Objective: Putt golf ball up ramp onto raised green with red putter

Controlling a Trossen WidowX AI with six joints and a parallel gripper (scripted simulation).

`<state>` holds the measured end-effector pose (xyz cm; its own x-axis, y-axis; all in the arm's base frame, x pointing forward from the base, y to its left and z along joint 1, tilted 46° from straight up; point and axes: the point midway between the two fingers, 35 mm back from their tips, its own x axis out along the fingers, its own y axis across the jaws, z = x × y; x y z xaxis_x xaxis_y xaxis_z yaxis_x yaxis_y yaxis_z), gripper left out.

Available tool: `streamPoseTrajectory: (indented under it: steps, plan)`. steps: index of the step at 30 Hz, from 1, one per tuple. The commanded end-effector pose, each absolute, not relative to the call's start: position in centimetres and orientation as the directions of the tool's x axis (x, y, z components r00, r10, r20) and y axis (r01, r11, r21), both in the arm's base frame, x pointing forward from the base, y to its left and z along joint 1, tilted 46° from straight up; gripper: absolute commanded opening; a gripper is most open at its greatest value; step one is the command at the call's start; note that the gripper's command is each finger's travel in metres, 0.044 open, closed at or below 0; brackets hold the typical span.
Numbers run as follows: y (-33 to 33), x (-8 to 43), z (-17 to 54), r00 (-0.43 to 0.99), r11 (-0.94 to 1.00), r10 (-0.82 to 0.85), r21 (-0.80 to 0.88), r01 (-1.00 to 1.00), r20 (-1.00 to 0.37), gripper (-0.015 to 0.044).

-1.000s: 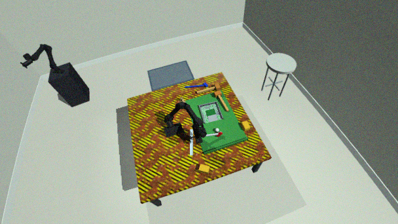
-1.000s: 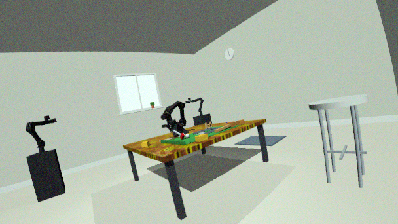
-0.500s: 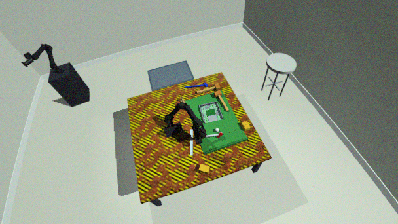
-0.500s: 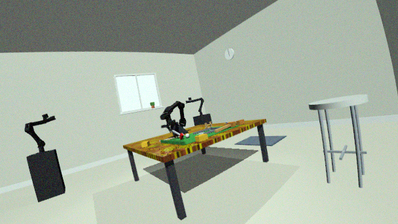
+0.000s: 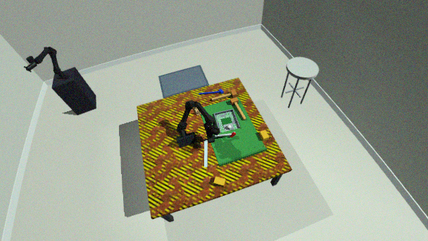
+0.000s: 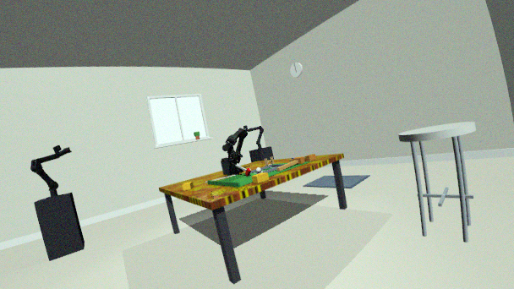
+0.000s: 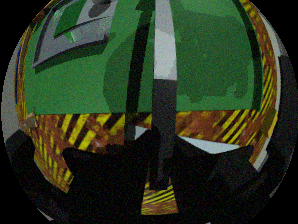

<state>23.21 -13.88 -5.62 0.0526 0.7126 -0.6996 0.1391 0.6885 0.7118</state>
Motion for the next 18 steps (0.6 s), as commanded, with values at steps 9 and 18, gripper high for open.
streamPoseTrajectory:
  steps: [9, 18]
  plan:
    - [-16.5, 23.0, -2.3, 0.062, 0.688, 0.711, 0.711, 0.146, -0.701, 0.0000]
    - [-17.1, 22.7, -1.6, 0.054, 0.681, 0.718, 0.716, 0.153, -0.694, 0.0000]
